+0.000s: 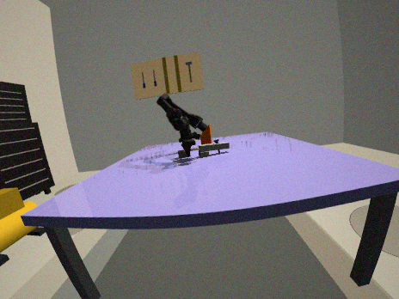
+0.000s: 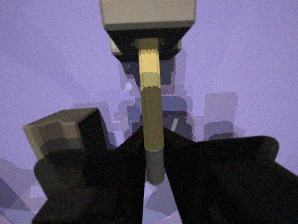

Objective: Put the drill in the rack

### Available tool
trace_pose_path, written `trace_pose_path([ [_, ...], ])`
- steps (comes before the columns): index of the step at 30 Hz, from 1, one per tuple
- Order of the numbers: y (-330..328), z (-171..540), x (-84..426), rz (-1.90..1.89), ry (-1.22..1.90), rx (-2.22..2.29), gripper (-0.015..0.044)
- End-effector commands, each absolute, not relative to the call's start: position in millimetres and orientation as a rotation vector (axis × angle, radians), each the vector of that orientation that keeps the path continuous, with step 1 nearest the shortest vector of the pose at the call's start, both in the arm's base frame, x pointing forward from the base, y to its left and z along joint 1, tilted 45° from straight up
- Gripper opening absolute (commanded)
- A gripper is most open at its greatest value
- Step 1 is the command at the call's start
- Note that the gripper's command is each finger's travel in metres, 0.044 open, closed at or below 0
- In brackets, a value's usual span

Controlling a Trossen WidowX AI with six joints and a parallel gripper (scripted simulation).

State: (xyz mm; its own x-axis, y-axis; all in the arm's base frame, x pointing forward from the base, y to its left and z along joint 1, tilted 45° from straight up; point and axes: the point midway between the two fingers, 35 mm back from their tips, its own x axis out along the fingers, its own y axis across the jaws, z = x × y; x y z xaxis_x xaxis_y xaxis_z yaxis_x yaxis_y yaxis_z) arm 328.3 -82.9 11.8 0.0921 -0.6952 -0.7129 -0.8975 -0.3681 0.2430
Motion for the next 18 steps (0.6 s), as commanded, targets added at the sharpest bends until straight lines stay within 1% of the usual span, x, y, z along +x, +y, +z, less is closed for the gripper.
trace_pose_path([
  [1, -86, 19, 333, 1.134, 1.586, -2.122, 0.0],
  [18, -100, 39, 344, 1.132, 1.587, -2.123, 0.0],
])
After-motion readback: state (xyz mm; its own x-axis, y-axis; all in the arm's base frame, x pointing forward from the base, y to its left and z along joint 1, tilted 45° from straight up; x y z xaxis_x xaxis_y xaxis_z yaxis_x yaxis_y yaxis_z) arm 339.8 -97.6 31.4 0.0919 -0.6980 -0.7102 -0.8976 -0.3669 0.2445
